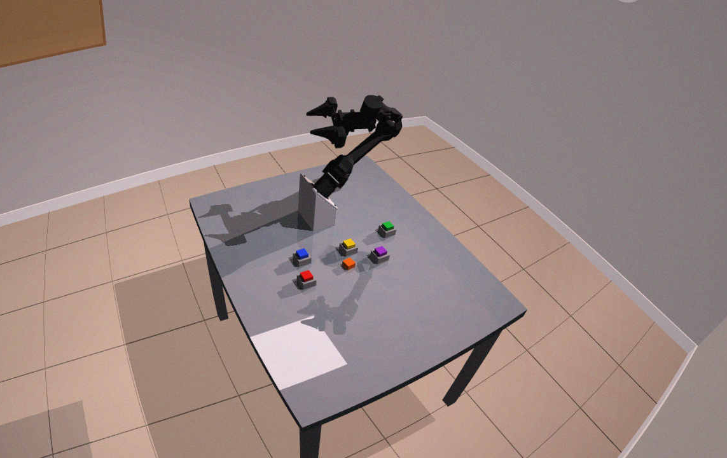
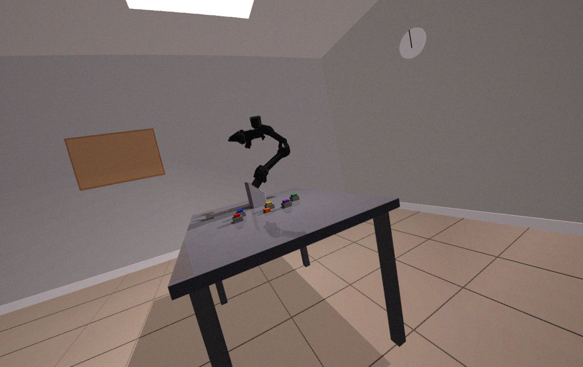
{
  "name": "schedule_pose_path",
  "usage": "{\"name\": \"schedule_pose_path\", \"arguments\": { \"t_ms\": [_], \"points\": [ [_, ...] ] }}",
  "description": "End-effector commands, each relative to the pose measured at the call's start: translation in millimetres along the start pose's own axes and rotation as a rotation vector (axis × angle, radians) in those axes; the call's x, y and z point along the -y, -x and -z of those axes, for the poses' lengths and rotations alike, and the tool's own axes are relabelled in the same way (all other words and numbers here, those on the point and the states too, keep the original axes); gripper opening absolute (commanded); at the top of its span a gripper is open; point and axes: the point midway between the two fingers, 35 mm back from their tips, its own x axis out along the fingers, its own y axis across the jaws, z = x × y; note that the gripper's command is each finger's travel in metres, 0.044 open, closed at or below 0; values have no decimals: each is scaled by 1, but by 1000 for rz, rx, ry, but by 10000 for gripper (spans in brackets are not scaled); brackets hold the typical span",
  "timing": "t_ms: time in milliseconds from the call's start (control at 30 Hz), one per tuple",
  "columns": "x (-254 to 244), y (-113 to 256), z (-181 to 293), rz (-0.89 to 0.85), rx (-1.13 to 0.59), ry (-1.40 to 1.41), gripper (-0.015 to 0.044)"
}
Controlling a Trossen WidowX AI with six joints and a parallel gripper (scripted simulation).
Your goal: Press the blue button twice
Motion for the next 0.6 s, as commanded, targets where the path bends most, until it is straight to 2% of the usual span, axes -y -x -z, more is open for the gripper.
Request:
{"name": "schedule_pose_path", "arguments": {
  "t_ms": [0, 133, 300, 567],
  "points": [
    [1, -1, 0, 3, 4, -4, 400],
    [29, -17, -14, 61, 101, -91, 400],
    [89, -49, -59, 130, 394, -334, 400],
    [153, -69, -138, 3, 885, -724, 400]
  ]
}}
